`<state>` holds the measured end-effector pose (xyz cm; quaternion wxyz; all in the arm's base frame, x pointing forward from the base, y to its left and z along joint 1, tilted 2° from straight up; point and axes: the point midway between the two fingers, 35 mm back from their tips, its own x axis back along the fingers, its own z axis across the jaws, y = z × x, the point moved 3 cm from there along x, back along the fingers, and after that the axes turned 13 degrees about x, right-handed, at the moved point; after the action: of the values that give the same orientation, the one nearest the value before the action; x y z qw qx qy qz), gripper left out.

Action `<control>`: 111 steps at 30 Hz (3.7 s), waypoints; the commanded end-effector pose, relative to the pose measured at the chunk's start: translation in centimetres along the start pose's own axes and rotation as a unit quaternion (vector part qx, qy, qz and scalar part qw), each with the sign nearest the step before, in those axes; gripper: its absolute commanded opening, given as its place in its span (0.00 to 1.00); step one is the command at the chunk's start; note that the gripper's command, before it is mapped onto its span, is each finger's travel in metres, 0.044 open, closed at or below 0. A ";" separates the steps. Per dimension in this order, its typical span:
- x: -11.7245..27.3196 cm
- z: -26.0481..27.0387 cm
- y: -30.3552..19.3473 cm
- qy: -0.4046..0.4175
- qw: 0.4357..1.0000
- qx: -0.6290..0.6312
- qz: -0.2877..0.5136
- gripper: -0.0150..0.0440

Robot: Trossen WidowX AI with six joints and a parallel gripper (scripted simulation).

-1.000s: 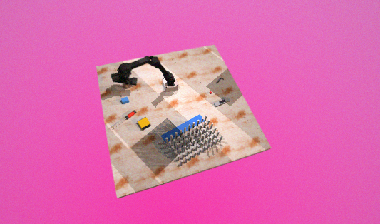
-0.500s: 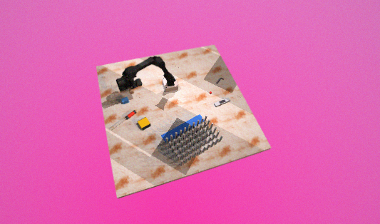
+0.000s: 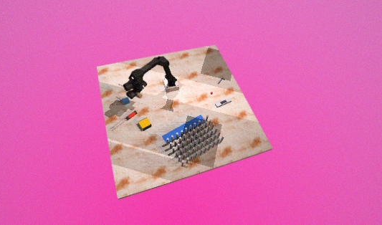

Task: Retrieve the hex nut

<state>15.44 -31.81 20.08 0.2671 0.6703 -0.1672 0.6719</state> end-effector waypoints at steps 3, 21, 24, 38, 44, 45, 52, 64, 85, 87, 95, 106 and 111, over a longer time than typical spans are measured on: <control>0.7 0.3 -2.3 0.018 0.996 0.089 0.013 0.25; 2.1 0.1 -9.8 0.066 0.921 0.380 0.056 0.25; 2.3 -0.1 -11.0 0.075 0.899 0.427 0.062 0.25; 3.2 -1.8 -16.5 0.117 0.777 0.612 0.085 0.25; 3.5 -2.6 -18.5 0.137 0.708 0.686 0.091 0.25; 3.6 -2.7 -18.9 0.141 0.696 0.698 0.092 0.25; 3.9 -3.9 -21.2 0.166 0.605 0.773 0.096 0.25; 4.5 -6.2 -24.7 0.210 0.430 0.873 0.097 0.25; 4.9 -9.6 -28.5 0.263 0.197 0.941 0.087 0.25; 4.3 -9.4 -28.6 0.263 0.197 0.941 0.087 0.25; -0.1 -8.5 -29.7 0.263 0.197 0.941 0.087 0.25; -6.1 -8.6 -30.7 0.263 0.198 0.940 0.087 0.25; -8.8 -9.2 -31.0 0.263 0.198 0.940 0.087 0.25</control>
<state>25.90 -2.95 8.12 -0.5915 0.1936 0.6125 0.4873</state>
